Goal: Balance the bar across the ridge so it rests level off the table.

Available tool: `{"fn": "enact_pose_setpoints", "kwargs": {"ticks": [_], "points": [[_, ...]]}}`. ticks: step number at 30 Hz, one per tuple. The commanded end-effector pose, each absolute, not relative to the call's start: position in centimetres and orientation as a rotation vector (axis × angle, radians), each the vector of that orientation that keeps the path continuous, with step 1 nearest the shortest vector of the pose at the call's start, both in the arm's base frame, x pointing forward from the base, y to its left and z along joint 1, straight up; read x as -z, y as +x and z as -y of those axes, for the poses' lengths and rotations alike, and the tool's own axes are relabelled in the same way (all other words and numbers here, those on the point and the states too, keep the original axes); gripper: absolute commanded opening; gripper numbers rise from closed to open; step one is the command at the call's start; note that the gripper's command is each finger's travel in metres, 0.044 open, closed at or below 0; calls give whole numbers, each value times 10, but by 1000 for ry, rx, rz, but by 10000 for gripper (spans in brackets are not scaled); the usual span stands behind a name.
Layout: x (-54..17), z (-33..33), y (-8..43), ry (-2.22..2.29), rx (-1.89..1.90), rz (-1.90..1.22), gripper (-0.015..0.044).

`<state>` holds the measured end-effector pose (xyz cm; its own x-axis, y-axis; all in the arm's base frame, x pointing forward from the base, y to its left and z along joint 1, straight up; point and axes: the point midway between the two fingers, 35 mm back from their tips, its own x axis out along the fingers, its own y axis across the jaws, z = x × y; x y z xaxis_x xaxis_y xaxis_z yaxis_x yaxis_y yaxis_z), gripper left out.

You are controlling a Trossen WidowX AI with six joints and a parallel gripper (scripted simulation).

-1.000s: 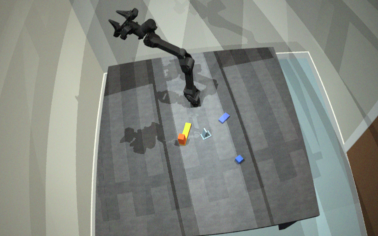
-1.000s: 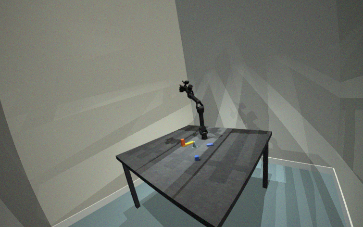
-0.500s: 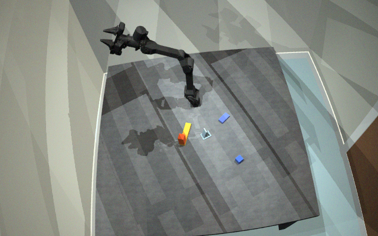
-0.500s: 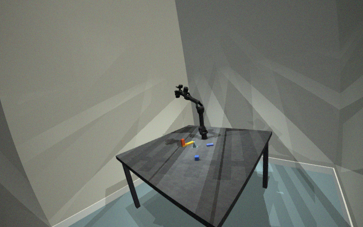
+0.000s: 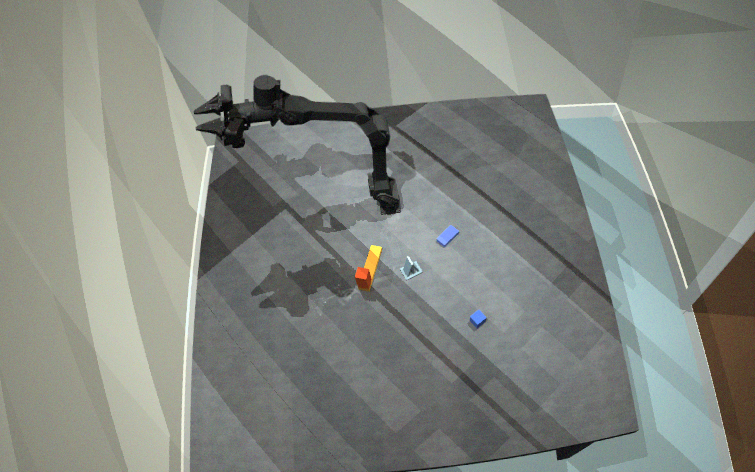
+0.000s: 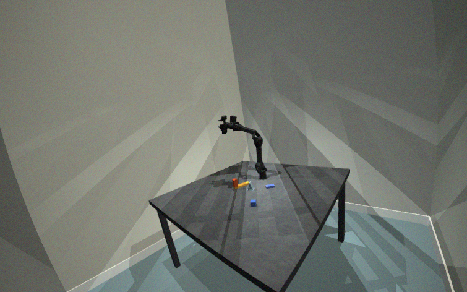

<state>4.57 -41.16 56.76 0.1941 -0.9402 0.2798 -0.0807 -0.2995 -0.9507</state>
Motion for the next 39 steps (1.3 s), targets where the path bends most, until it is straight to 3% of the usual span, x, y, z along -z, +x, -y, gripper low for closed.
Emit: {"fn": "enact_pose_setpoints", "kwargs": {"ticks": [1, 19, 39], "points": [[-545, 415, 68, -1585, 1117, -1035, 315], [-437, 392, 174, -1681, 493, -1159, 315], [-318, 299, 256, -1876, -342, -1130, 315]]}}
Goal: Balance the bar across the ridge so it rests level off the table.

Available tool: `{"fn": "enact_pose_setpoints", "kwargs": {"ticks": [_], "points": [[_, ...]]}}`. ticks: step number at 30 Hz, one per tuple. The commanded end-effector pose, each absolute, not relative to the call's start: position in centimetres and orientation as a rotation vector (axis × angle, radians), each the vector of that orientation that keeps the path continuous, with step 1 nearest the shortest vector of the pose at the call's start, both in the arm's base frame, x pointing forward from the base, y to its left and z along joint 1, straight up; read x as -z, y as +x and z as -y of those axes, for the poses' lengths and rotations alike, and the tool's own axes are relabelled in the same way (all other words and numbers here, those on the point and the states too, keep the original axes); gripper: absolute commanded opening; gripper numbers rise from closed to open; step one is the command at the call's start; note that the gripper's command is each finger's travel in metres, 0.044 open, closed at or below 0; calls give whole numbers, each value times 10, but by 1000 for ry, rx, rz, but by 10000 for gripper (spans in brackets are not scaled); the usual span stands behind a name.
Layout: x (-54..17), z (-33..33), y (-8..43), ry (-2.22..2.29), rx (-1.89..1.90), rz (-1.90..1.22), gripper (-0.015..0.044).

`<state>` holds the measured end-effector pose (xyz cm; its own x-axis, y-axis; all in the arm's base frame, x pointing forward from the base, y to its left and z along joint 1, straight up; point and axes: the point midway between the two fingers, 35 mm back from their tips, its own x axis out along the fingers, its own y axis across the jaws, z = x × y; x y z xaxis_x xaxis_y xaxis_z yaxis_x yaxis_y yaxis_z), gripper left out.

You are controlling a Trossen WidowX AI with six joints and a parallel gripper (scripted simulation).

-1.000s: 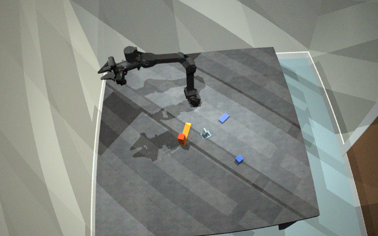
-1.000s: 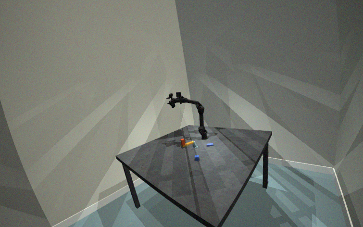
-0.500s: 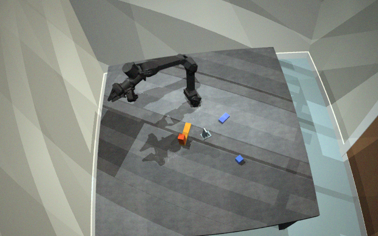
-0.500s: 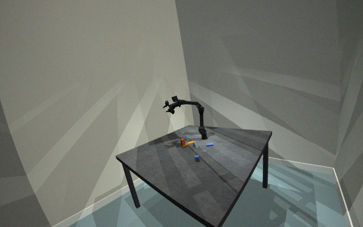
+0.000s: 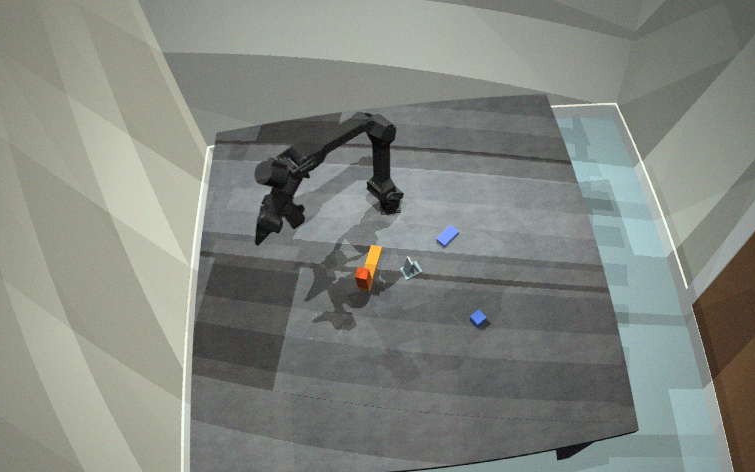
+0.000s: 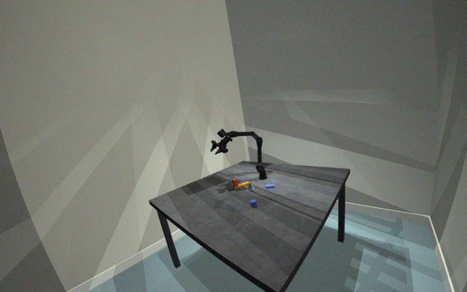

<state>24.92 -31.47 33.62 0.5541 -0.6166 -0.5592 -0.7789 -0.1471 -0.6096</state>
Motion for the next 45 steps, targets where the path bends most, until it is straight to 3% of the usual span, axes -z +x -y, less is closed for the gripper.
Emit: {"fn": "enact_pose_setpoints", "kwargs": {"ticks": [1, 18, 36, 45], "points": [[-313, 294, 258, -1886, -385, -1122, 315], [-234, 186, 270, -2035, -1147, -881, 315], [-184, 83, 226, -2071, -1956, -397, 315], [-178, 76, 222, -2064, -2021, -346, 315]]}}
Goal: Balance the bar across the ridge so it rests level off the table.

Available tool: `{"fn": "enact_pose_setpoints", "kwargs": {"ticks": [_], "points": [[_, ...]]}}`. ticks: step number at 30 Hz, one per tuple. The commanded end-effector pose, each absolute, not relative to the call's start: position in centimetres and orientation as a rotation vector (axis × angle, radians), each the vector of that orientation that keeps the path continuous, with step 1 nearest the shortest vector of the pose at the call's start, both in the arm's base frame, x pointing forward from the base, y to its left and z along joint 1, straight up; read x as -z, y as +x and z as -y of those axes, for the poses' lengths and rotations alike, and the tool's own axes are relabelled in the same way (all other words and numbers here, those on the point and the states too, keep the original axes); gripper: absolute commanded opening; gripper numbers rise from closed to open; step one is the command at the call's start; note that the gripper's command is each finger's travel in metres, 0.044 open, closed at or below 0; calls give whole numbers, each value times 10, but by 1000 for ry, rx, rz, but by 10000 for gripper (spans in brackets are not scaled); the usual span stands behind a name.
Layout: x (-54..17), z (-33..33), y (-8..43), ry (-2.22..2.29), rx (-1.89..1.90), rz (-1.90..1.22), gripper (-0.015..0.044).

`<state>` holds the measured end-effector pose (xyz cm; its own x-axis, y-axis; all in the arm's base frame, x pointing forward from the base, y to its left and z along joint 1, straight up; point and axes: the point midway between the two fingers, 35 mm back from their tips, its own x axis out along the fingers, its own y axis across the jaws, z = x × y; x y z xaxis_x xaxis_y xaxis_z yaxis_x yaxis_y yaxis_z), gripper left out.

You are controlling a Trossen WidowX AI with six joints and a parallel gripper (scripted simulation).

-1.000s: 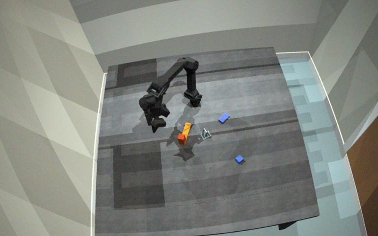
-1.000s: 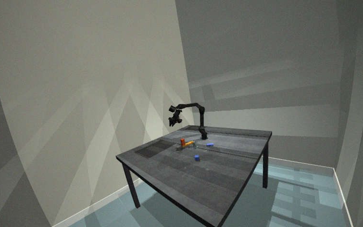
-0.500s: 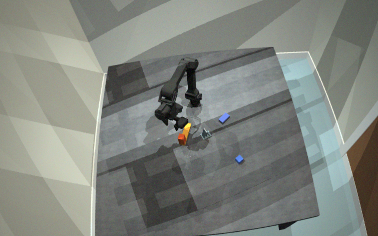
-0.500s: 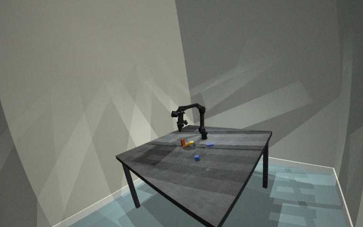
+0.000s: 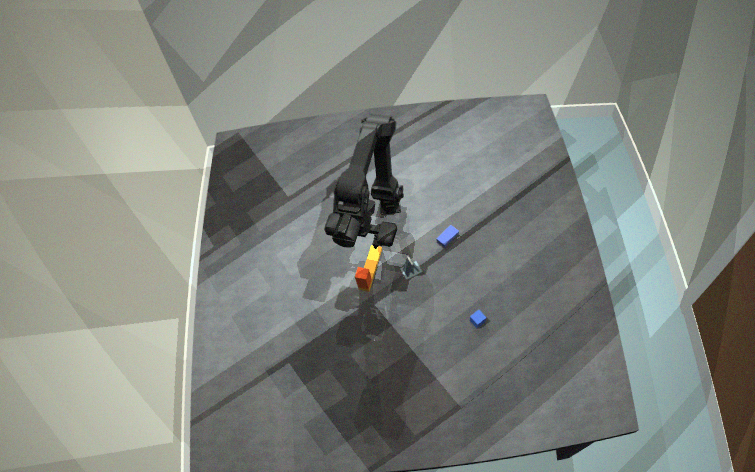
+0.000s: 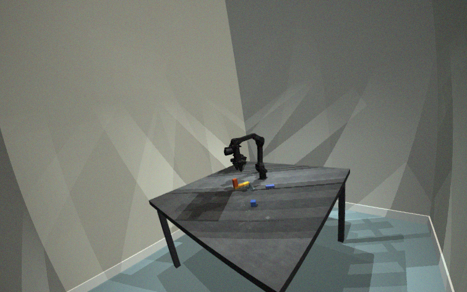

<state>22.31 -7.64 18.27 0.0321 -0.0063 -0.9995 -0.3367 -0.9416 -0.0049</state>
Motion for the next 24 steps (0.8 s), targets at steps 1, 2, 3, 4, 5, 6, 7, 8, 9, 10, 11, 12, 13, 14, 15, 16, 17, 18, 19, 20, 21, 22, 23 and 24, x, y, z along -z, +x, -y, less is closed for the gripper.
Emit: {"fn": "enact_pose_setpoints", "kwargs": {"ticks": [1, 2, 3, 4, 5, 6, 7, 8, 9, 10, 11, 12, 13, 14, 15, 16, 17, 18, 19, 20, 21, 22, 23, 24], "points": [[-175, 76, 222, -2064, -2021, -346, 315], [-171, 76, 223, -2064, -2021, -346, 315], [-166, 77, 224, -2064, -2021, -346, 315], [-160, 77, 225, -2064, -2021, -346, 315], [-153, 77, 226, -2064, -2021, -346, 315], [-147, 78, 227, -2065, -2021, -346, 315], [-140, 78, 227, -2065, -2021, -346, 315], [-133, 78, 228, -2065, -2021, -346, 315], [-127, 78, 228, -2065, -2021, -346, 315], [-120, 78, 228, -2065, -2021, -346, 315], [-113, 78, 228, -2065, -2021, -346, 315], [-107, 78, 228, -2065, -2021, -346, 315], [-100, 78, 227, -2064, -2021, -346, 315], [-93, 77, 226, -2064, -2021, -346, 315], [-87, 77, 226, -2064, -2021, -346, 315], [-80, 77, 225, -2064, -2021, -346, 315], [-75, 77, 224, -2064, -2021, -346, 315], [-72, 76, 223, -2064, -2021, -346, 315], [-71, 76, 223, -2064, -2021, -346, 315], [-71, 76, 223, -2064, -2021, -346, 315], [-71, 76, 223, -2064, -2021, -346, 315], [-71, 76, 223, -2064, -2021, -346, 315], [-70, 76, 223, -2064, -2021, -346, 315], [-69, 76, 223, -2064, -2021, -346, 315]]}}
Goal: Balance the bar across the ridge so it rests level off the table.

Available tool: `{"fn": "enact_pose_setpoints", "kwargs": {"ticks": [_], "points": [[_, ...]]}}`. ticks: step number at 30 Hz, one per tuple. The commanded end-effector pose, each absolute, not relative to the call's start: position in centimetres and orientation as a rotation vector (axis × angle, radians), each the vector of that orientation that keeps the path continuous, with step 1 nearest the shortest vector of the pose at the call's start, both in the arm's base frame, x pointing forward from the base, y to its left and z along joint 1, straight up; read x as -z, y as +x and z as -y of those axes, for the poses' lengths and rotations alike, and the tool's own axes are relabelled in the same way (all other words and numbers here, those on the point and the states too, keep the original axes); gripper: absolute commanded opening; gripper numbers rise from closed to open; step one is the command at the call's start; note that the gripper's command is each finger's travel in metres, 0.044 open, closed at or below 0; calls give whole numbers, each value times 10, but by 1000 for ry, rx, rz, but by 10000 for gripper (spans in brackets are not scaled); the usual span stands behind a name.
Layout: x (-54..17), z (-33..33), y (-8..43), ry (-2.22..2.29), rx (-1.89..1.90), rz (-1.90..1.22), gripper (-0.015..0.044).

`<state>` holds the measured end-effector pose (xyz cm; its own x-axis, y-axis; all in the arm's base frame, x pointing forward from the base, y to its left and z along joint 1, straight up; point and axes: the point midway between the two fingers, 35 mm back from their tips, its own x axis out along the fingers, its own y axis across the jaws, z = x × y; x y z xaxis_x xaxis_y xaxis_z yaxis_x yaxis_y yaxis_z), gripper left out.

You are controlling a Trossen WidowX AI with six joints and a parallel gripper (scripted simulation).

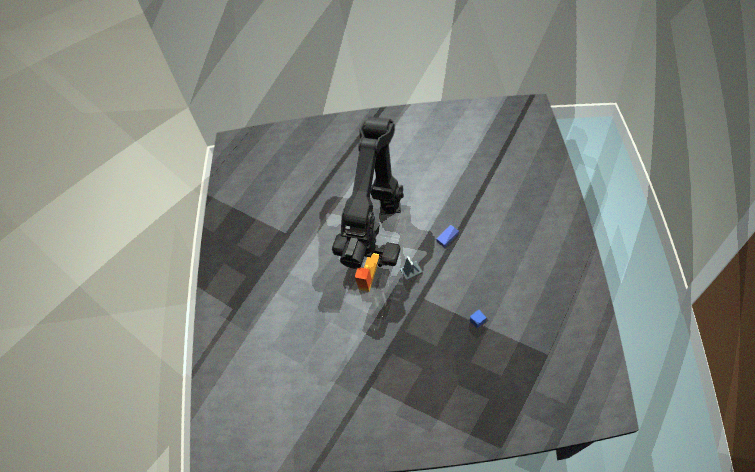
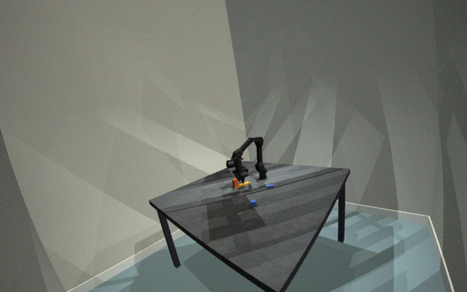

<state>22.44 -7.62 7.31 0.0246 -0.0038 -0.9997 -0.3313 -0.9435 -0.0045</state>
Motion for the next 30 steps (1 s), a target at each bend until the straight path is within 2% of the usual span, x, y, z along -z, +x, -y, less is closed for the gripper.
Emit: {"fn": "enact_pose_setpoints", "kwargs": {"ticks": [1, 30], "points": [[-68, 76, 223, -2064, -2021, -346, 315], [-45, 76, 223, -2064, -2021, -346, 315]]}}
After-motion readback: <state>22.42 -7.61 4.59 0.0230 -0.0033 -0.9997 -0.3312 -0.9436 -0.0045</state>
